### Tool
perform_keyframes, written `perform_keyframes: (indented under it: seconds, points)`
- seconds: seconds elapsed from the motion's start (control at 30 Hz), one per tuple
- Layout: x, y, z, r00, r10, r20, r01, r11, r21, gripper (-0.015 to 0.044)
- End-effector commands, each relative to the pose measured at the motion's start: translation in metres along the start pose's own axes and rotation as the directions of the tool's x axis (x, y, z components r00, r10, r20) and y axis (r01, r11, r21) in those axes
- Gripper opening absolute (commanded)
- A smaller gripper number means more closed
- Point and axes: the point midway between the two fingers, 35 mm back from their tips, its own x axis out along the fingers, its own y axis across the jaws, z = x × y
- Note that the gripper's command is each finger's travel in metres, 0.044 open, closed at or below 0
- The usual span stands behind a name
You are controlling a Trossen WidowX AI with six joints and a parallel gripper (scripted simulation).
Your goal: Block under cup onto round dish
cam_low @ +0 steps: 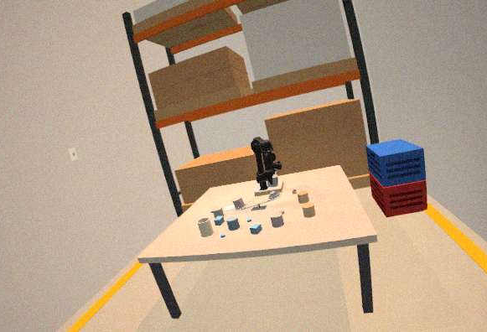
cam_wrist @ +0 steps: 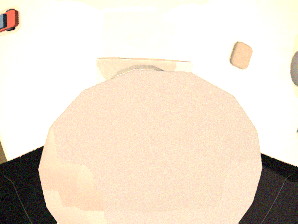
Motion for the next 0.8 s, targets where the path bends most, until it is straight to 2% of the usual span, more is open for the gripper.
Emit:
perform_keyframes:
  seconds: [0.0, 0.57, 0.77]
  points:
    - [0.000, 0.000, 0.000, 1.000, -0.001, 0.001, 0.001, 1.000, 0.000, 0.0000]
    - [0.001, 0.000, 0.001, 1.000, -0.001, 0.001, 0.001, 1.000, 0.000, 0.0000]
    - [0.026, 0.021, 0.035, 1.000, -0.004, 0.006, 0.004, 1.000, -0.001, 0.0000]
